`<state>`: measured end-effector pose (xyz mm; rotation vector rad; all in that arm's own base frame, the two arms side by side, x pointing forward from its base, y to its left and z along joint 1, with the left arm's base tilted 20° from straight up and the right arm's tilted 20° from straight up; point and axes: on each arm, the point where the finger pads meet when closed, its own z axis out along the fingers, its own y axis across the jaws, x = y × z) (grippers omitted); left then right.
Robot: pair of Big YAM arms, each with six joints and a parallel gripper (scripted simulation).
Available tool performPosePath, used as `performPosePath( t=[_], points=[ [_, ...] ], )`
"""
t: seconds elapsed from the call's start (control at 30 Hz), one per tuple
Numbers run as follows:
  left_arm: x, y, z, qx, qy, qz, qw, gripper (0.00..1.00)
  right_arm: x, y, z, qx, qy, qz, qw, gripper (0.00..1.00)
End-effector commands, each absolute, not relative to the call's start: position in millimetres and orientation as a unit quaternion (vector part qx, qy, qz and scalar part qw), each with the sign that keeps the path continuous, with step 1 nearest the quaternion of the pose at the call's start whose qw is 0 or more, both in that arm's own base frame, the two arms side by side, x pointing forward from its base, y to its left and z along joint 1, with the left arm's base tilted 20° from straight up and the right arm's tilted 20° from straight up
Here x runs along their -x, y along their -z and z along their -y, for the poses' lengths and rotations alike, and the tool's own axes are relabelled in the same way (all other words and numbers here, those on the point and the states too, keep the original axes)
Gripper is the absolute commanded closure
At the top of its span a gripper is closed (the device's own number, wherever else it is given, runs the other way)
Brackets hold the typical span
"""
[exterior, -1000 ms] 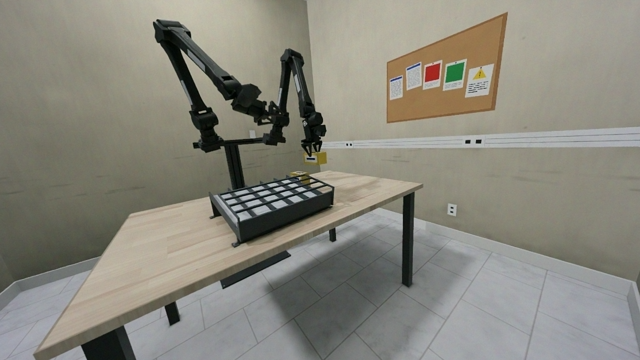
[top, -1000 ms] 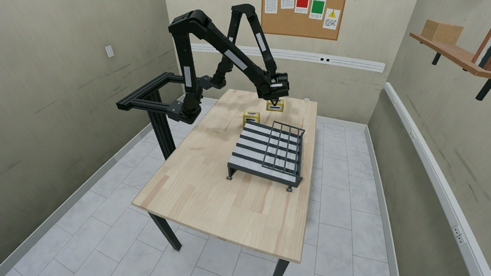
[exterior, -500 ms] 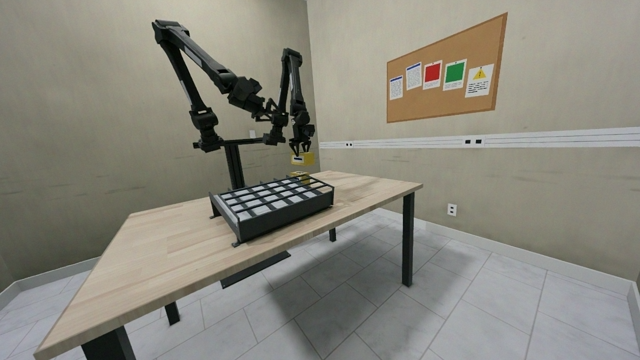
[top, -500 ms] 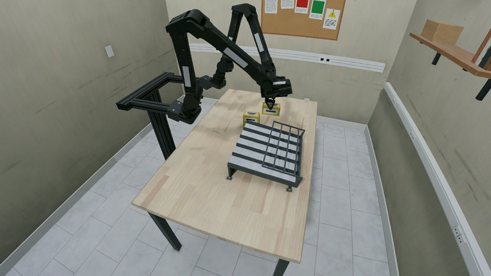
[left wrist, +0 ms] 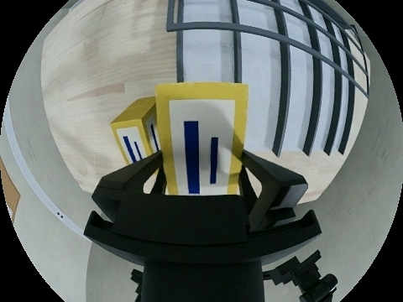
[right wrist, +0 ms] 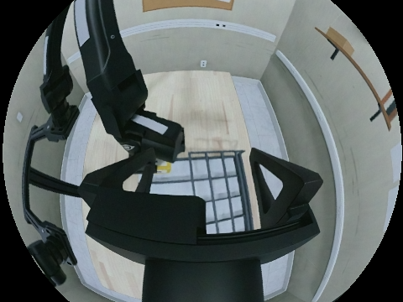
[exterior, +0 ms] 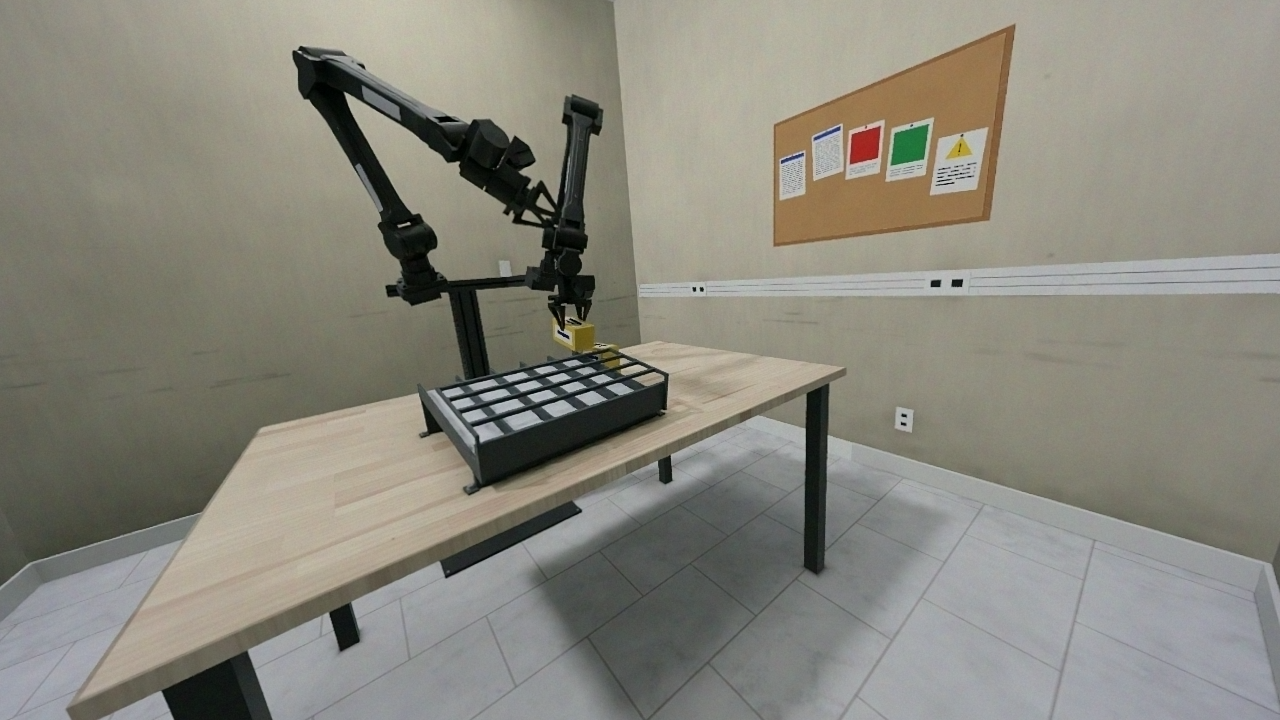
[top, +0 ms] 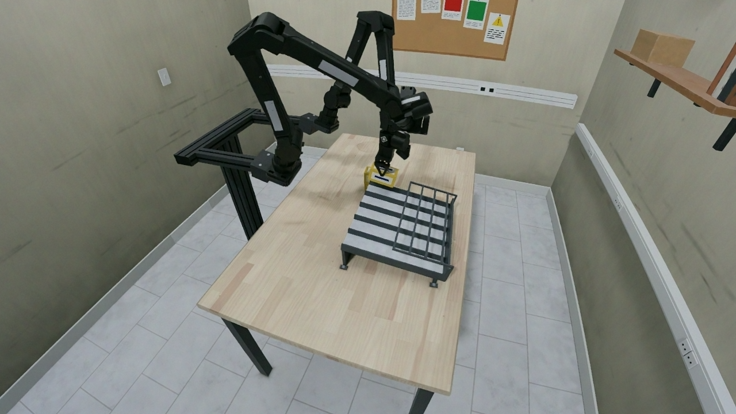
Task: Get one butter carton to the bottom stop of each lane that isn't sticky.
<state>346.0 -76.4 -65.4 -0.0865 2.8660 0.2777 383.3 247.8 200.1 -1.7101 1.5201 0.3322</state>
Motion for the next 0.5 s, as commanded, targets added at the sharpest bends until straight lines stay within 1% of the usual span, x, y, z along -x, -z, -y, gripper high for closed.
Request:
performPosePath(
  t=[0.0,0.47],
  points=[
    [-367.4,66.8,95.4,0.032,-0.086,-0.983,0.158,0.41,-368.6,-211.4,-257.7,0.625,-0.116,-0.658,0.403,0.0],
    [-370.8,78.0,91.9,0.031,-0.087,-0.983,0.158,0.41,-346.4,-225.5,-252.4,0.528,-0.057,-0.739,0.414,0.0]
  ],
)
